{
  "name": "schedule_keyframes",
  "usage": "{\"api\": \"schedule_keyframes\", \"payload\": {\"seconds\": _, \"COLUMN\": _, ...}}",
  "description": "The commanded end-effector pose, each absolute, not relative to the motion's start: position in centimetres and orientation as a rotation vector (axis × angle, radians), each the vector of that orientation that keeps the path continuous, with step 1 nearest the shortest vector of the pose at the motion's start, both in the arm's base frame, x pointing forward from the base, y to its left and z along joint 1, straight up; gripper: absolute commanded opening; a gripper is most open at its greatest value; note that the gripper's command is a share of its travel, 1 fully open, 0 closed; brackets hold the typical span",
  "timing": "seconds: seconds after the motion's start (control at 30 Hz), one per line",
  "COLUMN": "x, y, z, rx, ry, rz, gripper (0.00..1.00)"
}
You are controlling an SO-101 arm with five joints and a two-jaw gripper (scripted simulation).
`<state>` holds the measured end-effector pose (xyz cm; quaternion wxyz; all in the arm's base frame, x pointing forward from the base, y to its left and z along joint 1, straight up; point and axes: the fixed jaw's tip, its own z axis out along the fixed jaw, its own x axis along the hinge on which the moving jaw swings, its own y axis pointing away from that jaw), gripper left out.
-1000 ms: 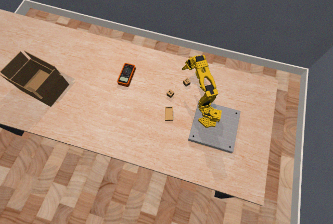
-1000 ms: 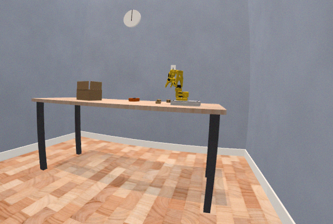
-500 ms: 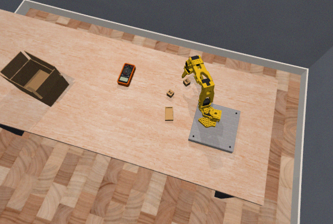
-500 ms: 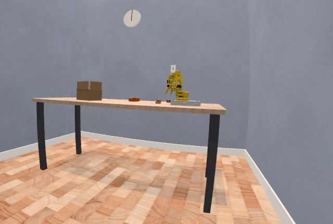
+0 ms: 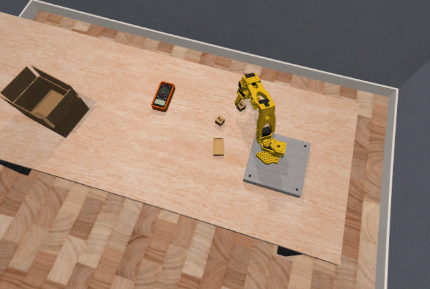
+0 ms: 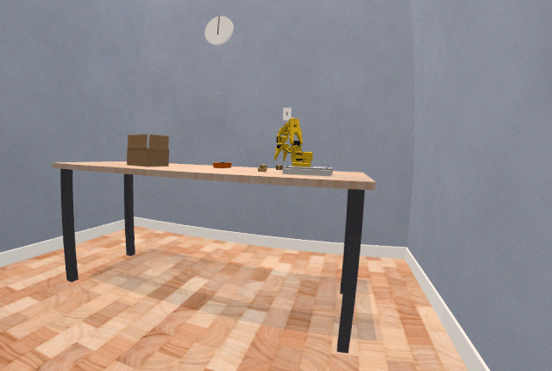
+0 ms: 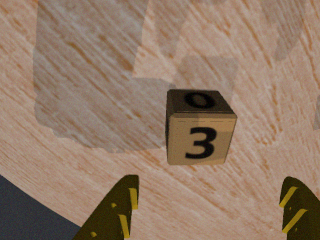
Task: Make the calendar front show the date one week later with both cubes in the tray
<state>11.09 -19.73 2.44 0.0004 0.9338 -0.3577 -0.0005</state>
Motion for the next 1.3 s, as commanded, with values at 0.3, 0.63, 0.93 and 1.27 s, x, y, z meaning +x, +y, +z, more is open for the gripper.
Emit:
{"api": "schedule_keyframes", "payload": {"seconds": 0.3, "x": 11.1, "y": -20.0, "z": 2.3, "rx": 2.935, "ry": -1.115, "rz": 0.004, "gripper": 0.35}}
{"api": "schedule_keyframes", "payload": {"seconds": 0.63, "x": 11.1, "y": -20.0, "z": 2.1, "rx": 2.935, "ry": -1.115, "rz": 0.004, "gripper": 0.35}}
{"api": "schedule_keyframes", "payload": {"seconds": 0.93, "x": 11.1, "y": -20.0, "z": 1.4, "rx": 2.935, "ry": -1.115, "rz": 0.004, "gripper": 0.35}}
{"api": "schedule_keyframes", "payload": {"seconds": 1.27, "x": 11.1, "y": -20.0, "z": -0.2, "rx": 2.935, "ry": -1.115, "rz": 0.004, "gripper": 0.35}}
